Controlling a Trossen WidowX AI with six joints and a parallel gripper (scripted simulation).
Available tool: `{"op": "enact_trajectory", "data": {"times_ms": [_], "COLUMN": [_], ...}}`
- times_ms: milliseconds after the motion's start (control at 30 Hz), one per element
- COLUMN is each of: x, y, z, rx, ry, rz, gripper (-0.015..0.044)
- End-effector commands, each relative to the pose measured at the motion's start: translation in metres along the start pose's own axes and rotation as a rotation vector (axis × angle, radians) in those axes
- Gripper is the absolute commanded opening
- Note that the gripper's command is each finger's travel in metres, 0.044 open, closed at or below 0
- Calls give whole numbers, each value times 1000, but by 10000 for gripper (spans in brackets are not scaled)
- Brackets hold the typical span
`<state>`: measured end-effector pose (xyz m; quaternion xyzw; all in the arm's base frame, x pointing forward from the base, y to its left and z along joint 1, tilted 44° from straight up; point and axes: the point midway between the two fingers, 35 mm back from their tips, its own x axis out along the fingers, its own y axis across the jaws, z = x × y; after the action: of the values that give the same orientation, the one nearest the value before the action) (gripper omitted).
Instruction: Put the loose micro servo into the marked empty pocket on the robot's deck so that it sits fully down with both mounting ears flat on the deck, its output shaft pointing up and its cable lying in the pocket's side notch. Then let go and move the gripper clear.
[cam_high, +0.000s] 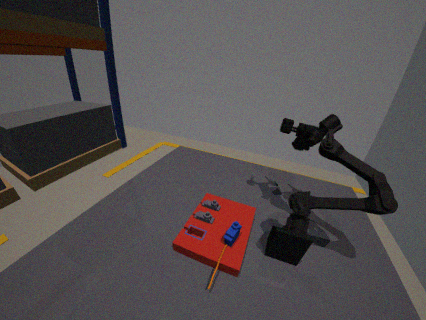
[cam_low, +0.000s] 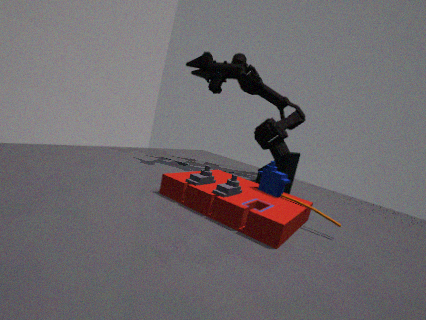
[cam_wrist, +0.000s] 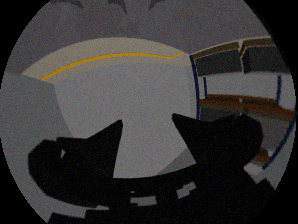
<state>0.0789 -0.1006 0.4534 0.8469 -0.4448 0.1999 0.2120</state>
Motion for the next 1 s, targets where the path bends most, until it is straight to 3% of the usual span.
{"op": "enact_trajectory", "data": {"times_ms": [0, 967], "x": [0, 21], "y": [0, -119], "z": [0, 45], "rx": [-2, -633], "ry": [-1, -90], "rz": [-1, -424], "gripper": [426, 440]}}
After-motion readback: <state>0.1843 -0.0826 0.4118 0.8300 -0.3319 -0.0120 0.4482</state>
